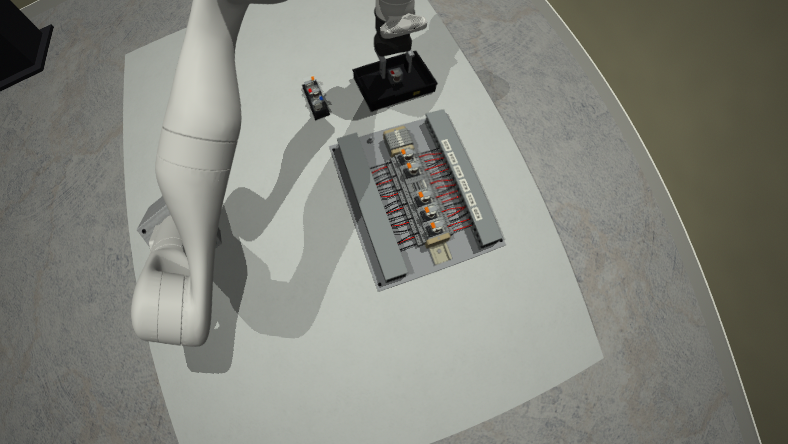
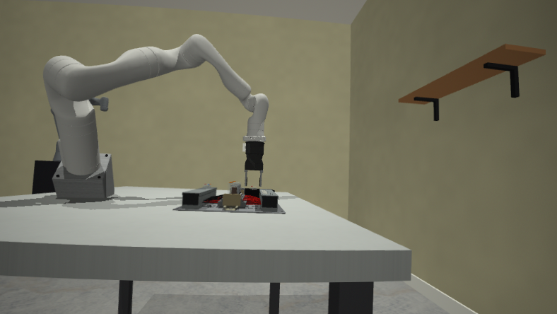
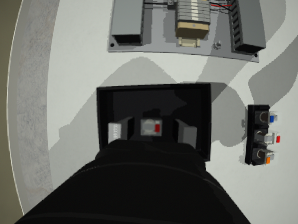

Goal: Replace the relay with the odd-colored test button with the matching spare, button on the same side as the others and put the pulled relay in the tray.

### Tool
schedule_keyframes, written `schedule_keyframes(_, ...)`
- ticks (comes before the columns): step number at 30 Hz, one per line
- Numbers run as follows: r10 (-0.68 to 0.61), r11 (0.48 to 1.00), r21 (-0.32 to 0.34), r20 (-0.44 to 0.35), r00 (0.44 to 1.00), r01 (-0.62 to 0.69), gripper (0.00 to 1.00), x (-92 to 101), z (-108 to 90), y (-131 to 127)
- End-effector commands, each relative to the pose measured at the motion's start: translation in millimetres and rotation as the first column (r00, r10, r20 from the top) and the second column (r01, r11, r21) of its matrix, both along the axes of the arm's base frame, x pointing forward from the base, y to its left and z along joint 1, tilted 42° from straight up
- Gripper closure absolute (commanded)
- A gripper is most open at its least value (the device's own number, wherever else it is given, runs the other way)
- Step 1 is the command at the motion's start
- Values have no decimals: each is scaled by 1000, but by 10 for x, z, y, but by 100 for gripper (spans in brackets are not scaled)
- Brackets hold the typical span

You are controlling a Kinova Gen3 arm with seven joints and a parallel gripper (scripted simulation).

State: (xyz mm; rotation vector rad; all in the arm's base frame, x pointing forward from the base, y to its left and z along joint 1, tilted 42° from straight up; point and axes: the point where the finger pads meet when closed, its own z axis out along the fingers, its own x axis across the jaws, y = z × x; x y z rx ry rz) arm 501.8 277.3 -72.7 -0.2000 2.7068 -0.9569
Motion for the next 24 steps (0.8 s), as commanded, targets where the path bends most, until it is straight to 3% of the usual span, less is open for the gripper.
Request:
schedule_keyframes(1,3,1000,3,1,1000,-3,0,-1,18,28)
schedule_keyframes(7,3,1000,3,1,1000,-3,0,-5,29,39)
schedule_keyframes(24,3,1000,3,1,1000,-3,0,-180,475,389)
